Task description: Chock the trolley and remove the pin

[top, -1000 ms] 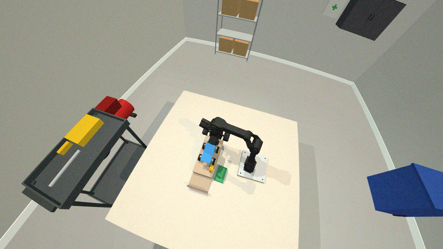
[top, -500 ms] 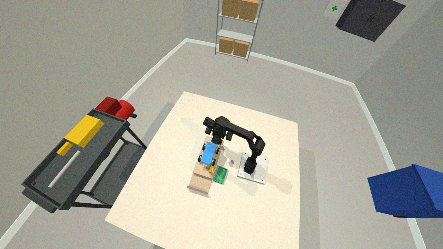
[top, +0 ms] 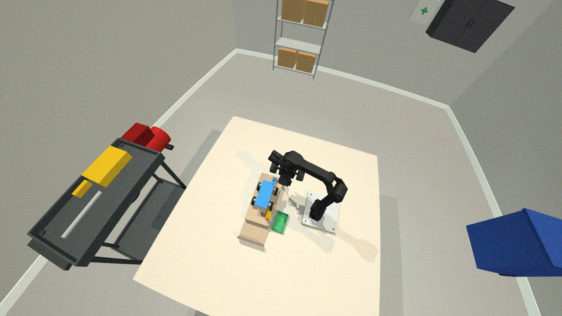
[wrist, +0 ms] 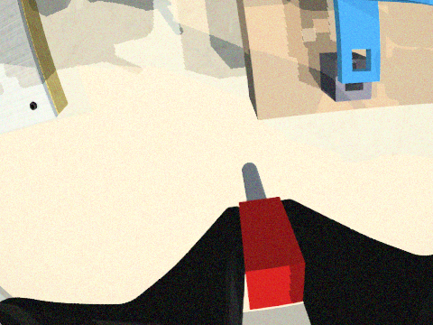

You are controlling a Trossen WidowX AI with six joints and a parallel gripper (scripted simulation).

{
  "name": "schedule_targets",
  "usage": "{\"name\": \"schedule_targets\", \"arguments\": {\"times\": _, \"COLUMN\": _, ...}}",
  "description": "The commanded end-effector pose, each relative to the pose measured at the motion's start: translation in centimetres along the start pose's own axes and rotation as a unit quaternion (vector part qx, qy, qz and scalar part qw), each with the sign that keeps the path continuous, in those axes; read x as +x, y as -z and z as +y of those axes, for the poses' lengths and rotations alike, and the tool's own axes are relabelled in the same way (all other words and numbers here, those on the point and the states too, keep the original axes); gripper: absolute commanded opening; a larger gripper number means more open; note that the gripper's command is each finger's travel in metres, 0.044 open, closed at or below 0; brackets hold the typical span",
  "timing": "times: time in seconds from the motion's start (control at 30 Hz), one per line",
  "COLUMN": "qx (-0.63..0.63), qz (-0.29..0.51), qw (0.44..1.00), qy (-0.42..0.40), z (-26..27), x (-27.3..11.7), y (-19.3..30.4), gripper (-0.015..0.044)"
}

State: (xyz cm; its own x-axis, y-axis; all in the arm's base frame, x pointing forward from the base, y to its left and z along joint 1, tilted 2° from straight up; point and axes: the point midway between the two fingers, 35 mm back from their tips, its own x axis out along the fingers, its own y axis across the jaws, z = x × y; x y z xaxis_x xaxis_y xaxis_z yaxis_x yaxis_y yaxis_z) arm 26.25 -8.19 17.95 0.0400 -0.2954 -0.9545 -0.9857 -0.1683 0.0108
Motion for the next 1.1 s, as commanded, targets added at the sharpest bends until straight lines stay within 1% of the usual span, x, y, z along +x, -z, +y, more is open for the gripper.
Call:
{"name": "schedule_targets", "arguments": {"times": 0.0, "qx": -0.002, "qz": -0.001, "qw": 1.0, "qy": -0.001, "z": 1.1, "x": 0.2, "y": -0.1, "gripper": 0.0}}
{"name": "schedule_targets", "arguments": {"times": 0.27, "qx": -0.002, "qz": -0.002, "qw": 1.0, "qy": -0.001, "z": 1.8, "x": 0.2, "y": -0.6, "gripper": 0.0}}
{"name": "schedule_targets", "arguments": {"times": 1.07, "qx": -0.002, "qz": -0.005, "qw": 1.0, "qy": -0.001, "z": 1.3, "x": -1.3, "y": -9.8, "gripper": 0.0}}
